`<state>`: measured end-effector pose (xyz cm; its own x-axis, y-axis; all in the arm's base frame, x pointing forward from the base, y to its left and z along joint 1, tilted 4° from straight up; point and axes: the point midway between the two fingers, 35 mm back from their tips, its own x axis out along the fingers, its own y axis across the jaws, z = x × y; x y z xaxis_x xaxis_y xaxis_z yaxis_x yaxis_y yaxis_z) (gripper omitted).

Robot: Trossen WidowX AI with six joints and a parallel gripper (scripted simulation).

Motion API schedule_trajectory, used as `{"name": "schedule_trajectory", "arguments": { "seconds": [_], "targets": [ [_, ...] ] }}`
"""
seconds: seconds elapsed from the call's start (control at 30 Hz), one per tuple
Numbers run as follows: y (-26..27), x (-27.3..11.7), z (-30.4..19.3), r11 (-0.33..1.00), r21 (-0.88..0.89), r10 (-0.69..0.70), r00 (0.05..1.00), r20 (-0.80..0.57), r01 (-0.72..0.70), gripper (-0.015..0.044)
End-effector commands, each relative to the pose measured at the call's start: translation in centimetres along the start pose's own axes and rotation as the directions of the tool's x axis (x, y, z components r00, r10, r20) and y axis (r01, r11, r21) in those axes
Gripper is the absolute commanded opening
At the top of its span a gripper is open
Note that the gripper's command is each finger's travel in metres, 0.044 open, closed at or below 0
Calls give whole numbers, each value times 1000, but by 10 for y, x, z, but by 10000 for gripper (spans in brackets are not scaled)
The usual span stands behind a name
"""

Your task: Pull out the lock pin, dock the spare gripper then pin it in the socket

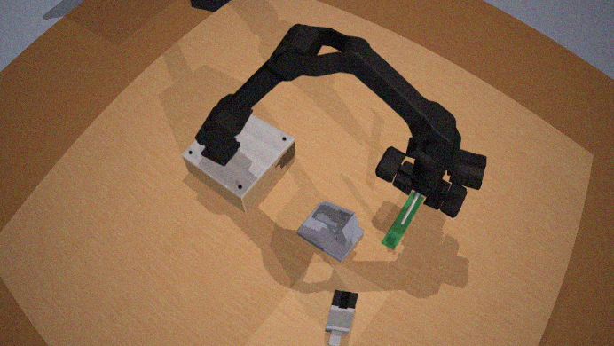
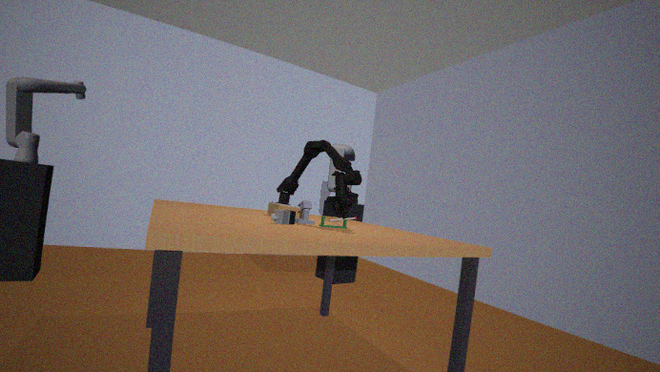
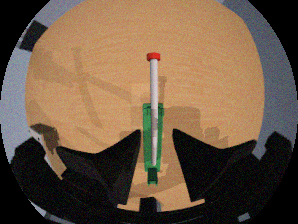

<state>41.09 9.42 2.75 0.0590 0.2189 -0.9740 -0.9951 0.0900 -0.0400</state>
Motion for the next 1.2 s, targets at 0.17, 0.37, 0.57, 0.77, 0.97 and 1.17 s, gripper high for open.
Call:
{"name": "schedule_trajectory", "arguments": {
  "seconds": [0.17, 0.37, 0.57, 0.77, 0.97, 1.17],
  "targets": [
    [3, 19, -4, 1000, 8, 15, 1000, -2, -15, 180],
    [3, 28, -5, 1000, 8, 15, 1000, -2, -15, 180],
    [3, 28, -5, 1000, 8, 15, 1000, -2, -15, 180],
    [3, 28, -5, 1000, 8, 15, 1000, -2, -15, 180],
    [3, 28, -5, 1000, 8, 15, 1000, -2, -15, 101],
    [3, 28, -5, 1000, 8, 15, 1000, -2, -15, 3]
  ]
}}
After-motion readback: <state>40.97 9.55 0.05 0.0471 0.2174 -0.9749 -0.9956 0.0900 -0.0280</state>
